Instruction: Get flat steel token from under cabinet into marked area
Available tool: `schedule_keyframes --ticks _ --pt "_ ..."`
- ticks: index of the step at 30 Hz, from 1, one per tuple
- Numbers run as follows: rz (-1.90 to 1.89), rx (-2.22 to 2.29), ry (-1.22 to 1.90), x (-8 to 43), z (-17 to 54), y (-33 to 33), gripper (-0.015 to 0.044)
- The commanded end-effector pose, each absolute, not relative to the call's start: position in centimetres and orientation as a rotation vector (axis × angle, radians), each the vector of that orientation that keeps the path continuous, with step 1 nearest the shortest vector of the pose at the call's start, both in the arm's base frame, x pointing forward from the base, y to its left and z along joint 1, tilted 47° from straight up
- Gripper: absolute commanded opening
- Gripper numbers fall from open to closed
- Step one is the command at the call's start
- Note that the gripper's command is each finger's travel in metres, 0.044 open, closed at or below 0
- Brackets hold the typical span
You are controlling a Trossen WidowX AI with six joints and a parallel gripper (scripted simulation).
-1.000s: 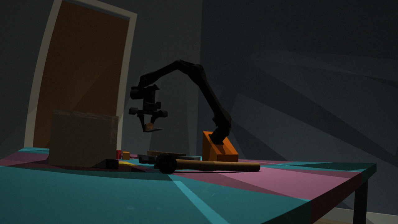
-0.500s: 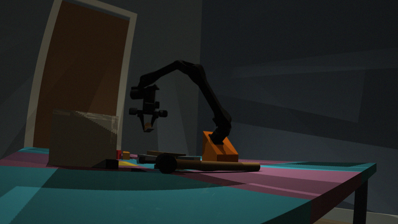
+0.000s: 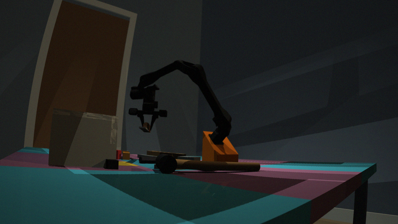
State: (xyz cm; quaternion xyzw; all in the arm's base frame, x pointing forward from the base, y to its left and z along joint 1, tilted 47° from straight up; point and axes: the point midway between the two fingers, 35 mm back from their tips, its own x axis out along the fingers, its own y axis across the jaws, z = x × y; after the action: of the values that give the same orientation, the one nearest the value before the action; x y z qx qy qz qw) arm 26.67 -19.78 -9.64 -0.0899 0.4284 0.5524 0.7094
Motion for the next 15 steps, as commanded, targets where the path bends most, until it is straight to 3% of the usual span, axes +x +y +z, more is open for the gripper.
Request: schedule_keyframes --ticks 1,15 --pt "1.203 -0.166 0.966 26.66 -9.52 -19.87 0.0" --pt "1.147 -0.079 1.03 26.66 -9.53 -19.88 0.0"
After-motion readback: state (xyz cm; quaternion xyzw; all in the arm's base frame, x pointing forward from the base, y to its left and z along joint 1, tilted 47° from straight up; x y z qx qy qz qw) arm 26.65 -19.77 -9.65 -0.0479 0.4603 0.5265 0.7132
